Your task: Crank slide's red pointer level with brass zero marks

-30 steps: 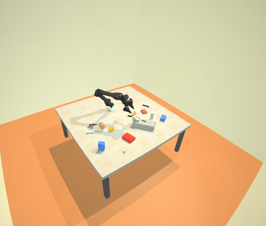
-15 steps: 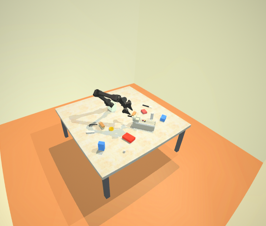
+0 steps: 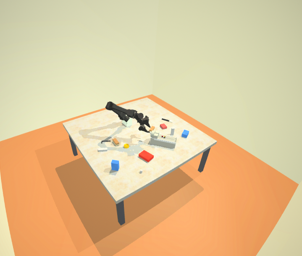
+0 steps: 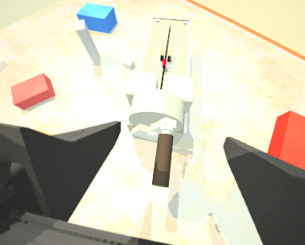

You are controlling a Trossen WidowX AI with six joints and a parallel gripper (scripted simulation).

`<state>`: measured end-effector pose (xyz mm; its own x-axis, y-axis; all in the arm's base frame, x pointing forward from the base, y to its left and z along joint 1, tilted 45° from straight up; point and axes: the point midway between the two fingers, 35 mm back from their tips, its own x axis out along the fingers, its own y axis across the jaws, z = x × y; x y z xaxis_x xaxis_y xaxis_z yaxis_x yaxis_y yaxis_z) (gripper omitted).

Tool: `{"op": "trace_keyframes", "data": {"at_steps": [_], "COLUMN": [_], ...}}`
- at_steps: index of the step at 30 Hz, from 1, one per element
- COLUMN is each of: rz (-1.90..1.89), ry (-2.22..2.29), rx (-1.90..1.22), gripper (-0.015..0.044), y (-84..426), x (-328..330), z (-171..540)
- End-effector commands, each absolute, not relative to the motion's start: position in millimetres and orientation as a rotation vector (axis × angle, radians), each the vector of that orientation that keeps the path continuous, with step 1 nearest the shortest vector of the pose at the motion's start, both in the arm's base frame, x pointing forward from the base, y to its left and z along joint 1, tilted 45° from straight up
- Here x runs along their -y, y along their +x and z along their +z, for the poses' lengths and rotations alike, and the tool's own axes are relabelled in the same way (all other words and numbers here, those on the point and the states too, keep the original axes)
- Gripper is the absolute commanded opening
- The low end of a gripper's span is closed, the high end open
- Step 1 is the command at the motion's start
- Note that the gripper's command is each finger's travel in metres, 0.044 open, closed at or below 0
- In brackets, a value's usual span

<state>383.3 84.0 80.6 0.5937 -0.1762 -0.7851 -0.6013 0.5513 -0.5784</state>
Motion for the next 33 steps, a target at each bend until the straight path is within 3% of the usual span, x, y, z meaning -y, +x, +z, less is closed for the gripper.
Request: {"op": "trace_keyframes", "data": {"at_steps": [1,29,33], "rz": [0.307,0.306,0.306], "ry": [-0.985,-0.987,-0.987], "rx": [-0.937,-0.936,-0.936], "gripper": [0.044,0.044,0.0335], "y": [382.2,382.5,382.5], "x": [-78.9,-48.2,-48.2], "z": [72.8,42.8,42.8]}}
